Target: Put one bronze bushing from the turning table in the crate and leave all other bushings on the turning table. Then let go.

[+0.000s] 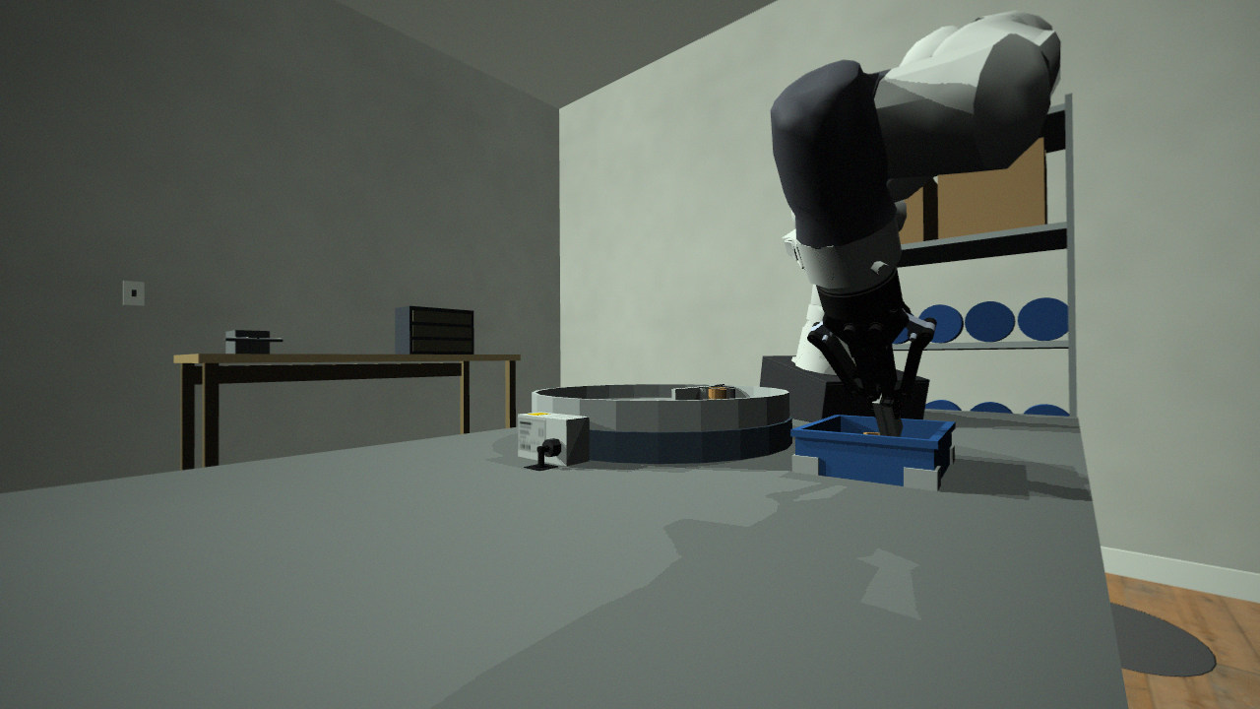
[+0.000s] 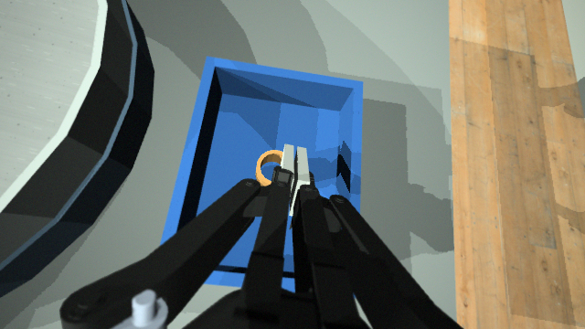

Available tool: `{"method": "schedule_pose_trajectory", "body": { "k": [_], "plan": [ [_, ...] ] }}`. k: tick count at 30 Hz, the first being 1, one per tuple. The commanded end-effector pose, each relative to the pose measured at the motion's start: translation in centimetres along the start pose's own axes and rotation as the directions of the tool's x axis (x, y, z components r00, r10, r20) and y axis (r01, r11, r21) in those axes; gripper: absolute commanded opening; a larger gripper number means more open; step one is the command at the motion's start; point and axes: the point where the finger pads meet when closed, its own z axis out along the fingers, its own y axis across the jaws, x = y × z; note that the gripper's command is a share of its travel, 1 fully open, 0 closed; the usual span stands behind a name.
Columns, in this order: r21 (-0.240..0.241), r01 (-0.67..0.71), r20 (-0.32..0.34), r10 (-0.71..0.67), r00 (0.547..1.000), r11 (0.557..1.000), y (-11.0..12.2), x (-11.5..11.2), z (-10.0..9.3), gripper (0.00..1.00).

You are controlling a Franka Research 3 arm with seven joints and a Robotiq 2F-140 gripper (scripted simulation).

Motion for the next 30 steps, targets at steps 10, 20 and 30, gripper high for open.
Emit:
{"method": "schedule_pose_trajectory", "body": {
  "k": [10,20,30],
  "plan": [
    [-0.002,0.004,0.004,-0.004,1.0,1.0,0.03,-0.26,0.05,0.0],
    [-0.002,0.004,0.004,-0.004,1.0,1.0,0.03,-0.51,0.28,0.0],
    [-0.002,0.004,0.004,-0.004,1.0,1.0,0.03,-0.65,0.4,0.0]
  ]
}}
